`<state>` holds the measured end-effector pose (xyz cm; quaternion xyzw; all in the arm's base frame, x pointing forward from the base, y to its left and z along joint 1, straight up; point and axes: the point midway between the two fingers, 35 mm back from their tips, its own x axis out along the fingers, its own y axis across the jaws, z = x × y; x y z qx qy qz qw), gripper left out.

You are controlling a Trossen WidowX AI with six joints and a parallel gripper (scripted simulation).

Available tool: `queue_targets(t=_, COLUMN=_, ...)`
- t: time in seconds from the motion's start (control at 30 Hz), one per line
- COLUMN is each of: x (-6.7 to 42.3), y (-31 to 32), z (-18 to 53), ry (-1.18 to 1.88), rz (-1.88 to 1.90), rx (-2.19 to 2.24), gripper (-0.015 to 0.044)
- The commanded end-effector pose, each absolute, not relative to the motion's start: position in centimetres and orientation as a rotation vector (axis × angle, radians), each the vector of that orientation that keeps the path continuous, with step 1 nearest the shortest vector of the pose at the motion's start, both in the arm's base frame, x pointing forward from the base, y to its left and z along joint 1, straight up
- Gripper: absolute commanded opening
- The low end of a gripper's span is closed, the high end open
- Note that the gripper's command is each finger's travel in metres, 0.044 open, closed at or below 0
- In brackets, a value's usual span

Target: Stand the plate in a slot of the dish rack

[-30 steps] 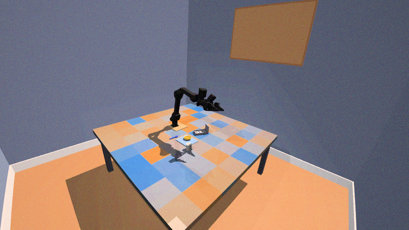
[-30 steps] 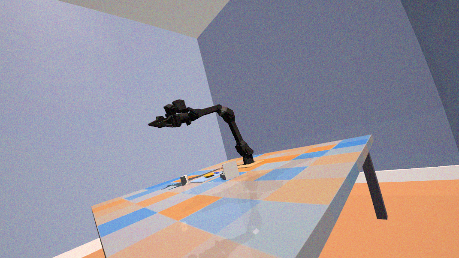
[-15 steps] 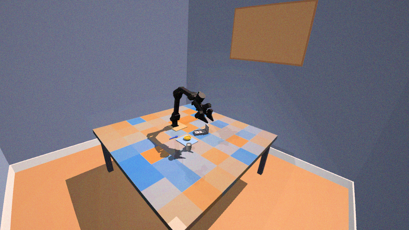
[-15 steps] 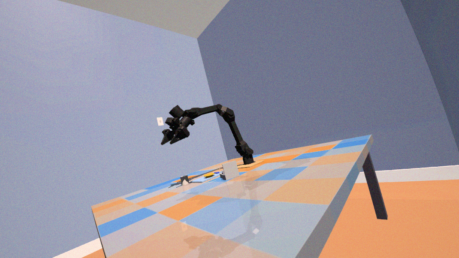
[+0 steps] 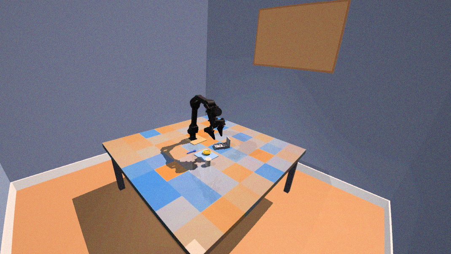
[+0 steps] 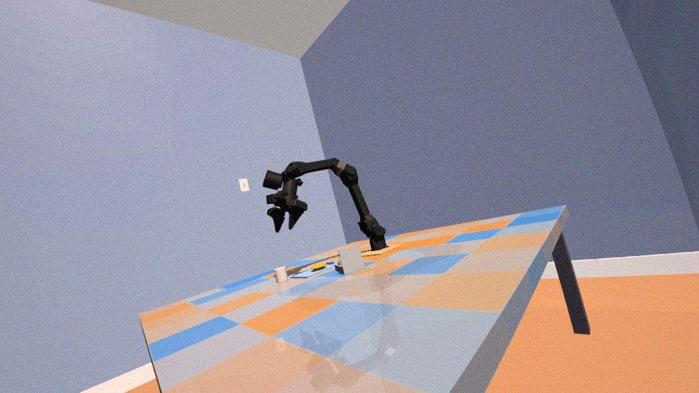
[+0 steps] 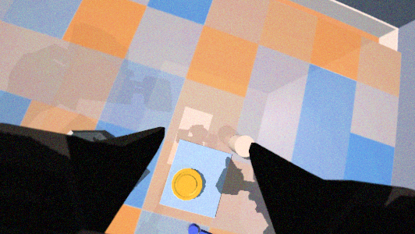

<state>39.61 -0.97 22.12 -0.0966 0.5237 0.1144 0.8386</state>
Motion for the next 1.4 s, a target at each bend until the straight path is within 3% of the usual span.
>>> queue_targets(t=0.0, x=36.7, y=-1.7, z=21.9, ry=1.225, rz=0.238, rx=-0.192, gripper=0.0400)
queue_targets(t=0.3, x=30.2, y=-2.8, z=21.4, ry=1.508, rz=0.268, rx=-0.158, gripper=0.0400)
queue_targets(t=0.5, x=30.2, y=-2.8, z=20.7, ry=1.516, rz=0.262, rx=-0.158, gripper=0.0400)
queue_targets(t=0.83, x=30.2, y=-2.7, z=10.3, ry=1.544, rz=0.161, rx=-0.172, gripper=0.0400)
queue_targets(t=1.37, x=30.3, y=-2.8, z=8.3, ry=1.542, rz=0.156, rx=-0.170, gripper=0.0400)
